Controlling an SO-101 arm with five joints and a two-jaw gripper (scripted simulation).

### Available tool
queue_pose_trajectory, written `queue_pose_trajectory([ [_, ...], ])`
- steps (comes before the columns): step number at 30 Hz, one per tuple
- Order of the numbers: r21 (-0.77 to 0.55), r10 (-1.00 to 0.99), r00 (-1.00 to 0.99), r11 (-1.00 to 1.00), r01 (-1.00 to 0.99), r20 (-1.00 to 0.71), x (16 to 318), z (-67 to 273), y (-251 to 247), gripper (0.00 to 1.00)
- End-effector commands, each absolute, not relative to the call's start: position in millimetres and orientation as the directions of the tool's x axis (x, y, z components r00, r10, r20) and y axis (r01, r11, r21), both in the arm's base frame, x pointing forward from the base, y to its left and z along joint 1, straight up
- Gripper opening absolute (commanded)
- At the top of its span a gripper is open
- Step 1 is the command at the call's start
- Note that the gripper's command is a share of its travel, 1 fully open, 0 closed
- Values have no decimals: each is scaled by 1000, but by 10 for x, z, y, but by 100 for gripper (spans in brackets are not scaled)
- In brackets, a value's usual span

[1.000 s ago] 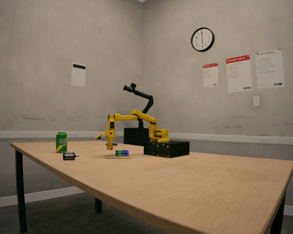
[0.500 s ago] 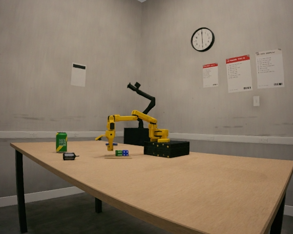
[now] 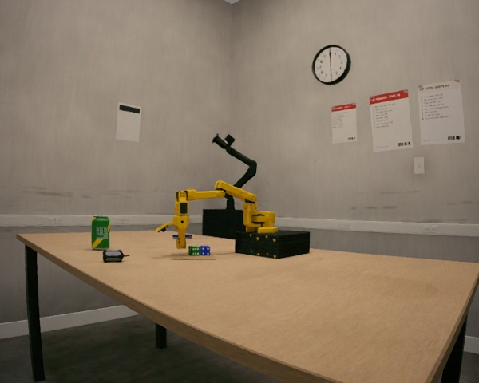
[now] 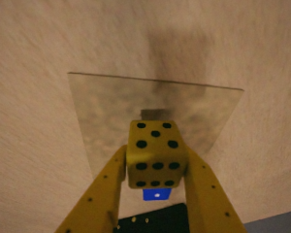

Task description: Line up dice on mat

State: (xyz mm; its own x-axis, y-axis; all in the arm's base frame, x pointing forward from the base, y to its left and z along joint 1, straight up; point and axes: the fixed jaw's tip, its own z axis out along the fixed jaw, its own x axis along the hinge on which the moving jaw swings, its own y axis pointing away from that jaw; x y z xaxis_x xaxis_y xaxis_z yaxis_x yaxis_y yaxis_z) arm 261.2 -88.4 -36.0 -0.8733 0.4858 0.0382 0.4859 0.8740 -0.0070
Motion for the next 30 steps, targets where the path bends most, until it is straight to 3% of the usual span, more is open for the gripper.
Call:
queue_pose_trajectory([
  [1, -7, 495, -868, 869, 495, 46, 2595, -401, -895, 0],
  [30, -11, 495, -866, 869, 495, 70, 2559, -506, -882, 0],
])
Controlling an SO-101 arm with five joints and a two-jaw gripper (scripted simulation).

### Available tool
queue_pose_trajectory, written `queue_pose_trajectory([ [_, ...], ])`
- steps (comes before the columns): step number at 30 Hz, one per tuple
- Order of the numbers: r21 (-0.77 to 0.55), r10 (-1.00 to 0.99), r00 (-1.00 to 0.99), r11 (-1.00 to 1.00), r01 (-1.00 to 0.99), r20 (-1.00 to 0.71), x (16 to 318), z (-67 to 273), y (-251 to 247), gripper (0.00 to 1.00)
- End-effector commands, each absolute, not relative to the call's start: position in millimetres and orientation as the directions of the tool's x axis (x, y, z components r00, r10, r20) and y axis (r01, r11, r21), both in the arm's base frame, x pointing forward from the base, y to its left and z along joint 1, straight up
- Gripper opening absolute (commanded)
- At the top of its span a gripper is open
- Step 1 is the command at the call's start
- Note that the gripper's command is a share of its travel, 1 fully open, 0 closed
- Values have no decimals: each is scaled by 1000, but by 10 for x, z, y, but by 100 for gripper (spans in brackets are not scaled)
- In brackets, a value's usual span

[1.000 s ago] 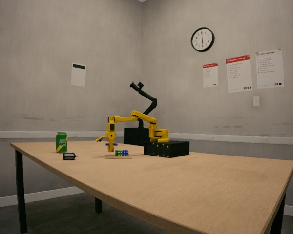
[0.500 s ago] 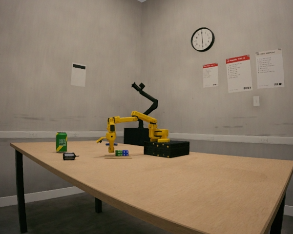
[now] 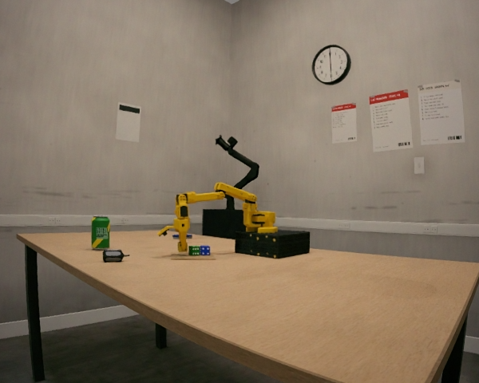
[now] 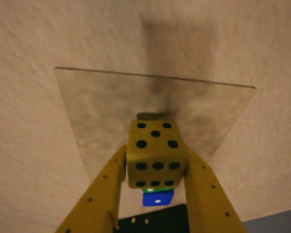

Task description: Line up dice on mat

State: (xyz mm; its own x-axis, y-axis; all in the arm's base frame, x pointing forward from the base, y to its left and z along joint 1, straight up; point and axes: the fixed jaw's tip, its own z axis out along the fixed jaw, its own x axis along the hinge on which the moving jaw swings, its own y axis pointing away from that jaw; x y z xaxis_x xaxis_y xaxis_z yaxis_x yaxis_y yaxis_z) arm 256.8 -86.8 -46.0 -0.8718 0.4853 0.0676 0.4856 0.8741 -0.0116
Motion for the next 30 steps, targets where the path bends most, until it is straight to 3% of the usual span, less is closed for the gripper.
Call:
queue_pose_trajectory([
  [1, -11, 495, -866, 869, 495, 70, 2559, -512, -882, 0],
  [30, -11, 495, -866, 869, 495, 69, 2555, -589, -880, 0],
])
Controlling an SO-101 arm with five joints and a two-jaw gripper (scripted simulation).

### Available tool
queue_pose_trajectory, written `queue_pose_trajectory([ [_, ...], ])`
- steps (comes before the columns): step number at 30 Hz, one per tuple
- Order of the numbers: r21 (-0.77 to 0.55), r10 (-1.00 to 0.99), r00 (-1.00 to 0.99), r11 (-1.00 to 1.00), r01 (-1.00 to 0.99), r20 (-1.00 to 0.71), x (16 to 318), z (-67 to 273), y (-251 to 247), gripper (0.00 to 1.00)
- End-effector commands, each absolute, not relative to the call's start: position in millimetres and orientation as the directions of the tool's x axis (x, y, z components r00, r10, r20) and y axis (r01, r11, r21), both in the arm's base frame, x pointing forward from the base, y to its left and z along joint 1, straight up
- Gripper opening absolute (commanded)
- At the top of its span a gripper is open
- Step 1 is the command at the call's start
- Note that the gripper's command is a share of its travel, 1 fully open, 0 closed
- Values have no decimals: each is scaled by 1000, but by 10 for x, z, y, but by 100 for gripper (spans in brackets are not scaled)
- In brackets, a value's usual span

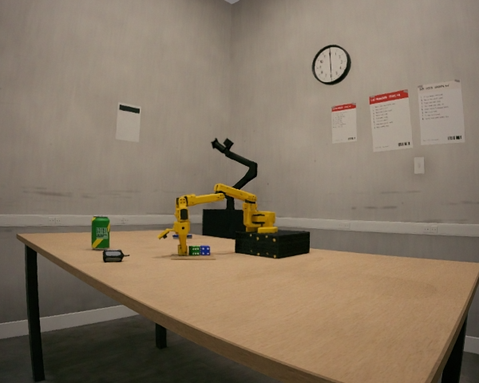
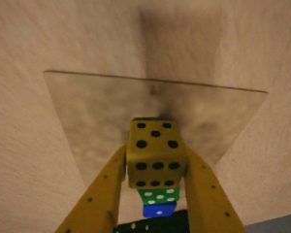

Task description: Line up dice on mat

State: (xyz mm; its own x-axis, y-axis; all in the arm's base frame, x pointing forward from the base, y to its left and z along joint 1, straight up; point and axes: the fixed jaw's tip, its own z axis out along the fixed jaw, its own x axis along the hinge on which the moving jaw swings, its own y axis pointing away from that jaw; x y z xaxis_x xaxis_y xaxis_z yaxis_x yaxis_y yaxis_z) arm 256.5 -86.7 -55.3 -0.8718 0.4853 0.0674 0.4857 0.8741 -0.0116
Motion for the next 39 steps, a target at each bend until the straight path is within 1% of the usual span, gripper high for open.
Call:
queue_pose_trajectory([
  [1, -11, 495, -866, 869, 495, 69, 2555, -593, -880, 0],
  [30, -11, 495, -866, 869, 495, 69, 2554, -617, -880, 0],
  [33, -11, 495, -866, 869, 495, 69, 2554, -617, -880, 4],
  [39, -11, 495, -866, 869, 495, 69, 2554, -617, -880, 15],
])
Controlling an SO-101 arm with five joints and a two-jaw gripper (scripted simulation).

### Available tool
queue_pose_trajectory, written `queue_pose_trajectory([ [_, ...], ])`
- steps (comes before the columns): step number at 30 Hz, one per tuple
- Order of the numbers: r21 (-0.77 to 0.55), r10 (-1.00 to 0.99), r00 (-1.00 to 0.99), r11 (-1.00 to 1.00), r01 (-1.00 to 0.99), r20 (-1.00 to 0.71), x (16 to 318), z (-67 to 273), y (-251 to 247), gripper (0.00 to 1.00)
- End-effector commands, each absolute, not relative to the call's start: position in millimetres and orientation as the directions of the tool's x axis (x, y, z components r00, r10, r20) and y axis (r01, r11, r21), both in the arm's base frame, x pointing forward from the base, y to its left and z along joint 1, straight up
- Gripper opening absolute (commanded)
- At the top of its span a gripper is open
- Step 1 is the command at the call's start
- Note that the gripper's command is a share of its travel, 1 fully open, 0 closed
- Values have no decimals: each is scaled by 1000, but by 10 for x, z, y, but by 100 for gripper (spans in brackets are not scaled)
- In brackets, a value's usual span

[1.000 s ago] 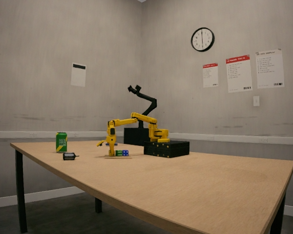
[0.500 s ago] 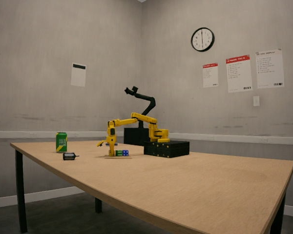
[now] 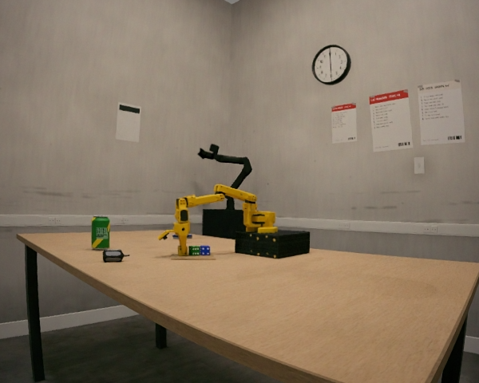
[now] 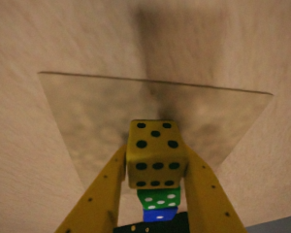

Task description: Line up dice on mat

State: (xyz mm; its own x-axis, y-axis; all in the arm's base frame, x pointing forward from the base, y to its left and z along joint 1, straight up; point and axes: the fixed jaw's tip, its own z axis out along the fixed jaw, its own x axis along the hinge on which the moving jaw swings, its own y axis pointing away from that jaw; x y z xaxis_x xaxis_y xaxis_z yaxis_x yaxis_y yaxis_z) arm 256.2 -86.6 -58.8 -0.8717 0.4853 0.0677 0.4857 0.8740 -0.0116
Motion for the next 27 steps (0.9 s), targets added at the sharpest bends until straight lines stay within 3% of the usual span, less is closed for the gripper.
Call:
queue_pose_trajectory([
  [1, -11, 495, -866, 869, 495, 69, 2554, -617, -880, 16],
  [13, -11, 495, -866, 869, 495, 69, 2554, -617, -880, 19],
  [27, -11, 495, -866, 869, 495, 69, 2554, -617, -880, 31],
])
